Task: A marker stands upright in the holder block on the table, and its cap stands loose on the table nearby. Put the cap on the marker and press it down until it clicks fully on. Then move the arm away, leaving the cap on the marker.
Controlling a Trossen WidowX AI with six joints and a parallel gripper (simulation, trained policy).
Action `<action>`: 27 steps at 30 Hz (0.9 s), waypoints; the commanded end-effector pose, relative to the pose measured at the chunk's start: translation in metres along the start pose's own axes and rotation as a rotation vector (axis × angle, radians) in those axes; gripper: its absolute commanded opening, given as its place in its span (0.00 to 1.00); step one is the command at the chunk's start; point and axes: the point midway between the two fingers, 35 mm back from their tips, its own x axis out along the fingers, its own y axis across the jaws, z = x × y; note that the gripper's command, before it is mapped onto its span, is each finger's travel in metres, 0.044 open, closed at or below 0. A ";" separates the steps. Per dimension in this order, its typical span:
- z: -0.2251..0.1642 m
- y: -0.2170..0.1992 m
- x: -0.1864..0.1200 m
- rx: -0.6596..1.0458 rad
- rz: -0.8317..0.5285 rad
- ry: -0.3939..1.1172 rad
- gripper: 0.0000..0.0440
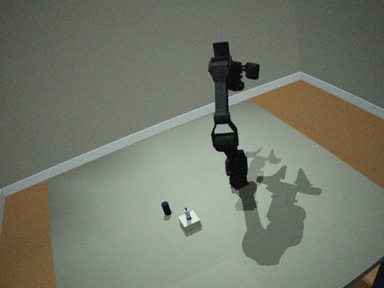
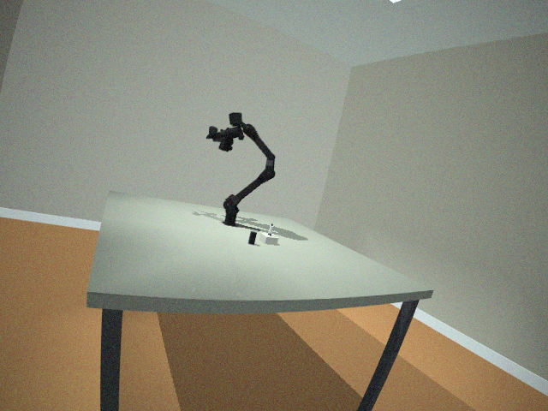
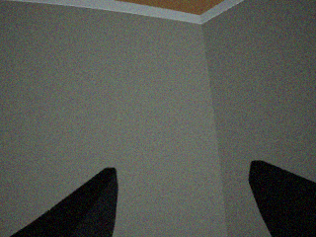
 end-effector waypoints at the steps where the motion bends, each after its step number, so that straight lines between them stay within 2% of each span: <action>1: 0.004 -0.007 0.006 -0.006 -0.016 -0.024 0.62; 27: 0.038 -0.073 0.027 -0.058 -0.185 -0.170 0.67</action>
